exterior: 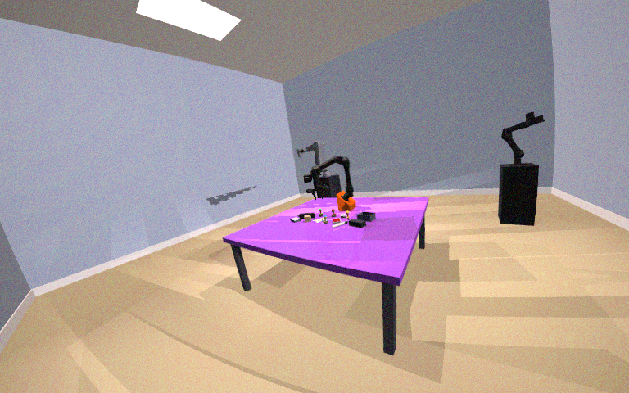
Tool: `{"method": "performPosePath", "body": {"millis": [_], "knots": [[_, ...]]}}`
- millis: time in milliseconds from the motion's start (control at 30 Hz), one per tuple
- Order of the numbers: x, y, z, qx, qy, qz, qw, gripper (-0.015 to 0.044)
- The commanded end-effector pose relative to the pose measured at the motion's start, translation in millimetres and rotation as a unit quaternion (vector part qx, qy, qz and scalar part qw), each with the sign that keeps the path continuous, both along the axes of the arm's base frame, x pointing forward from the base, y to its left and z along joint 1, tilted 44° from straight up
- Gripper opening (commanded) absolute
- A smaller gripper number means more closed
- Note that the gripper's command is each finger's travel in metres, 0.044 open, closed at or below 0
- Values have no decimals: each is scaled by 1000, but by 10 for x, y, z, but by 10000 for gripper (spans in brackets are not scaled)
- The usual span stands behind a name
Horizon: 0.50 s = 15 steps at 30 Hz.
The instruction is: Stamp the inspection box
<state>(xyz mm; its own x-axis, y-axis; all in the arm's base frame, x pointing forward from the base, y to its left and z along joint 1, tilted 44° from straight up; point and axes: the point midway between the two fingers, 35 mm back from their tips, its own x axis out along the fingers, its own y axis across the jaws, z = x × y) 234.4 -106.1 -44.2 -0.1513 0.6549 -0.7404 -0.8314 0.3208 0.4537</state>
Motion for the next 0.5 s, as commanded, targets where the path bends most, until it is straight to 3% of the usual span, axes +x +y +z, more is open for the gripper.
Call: {"method": "performPosePath", "body": {"millis": [0,467], "knots": [[-5,-8,2,-1,0,4,1000,252],[2,-2,1,0,0,0,1000,252]]}}
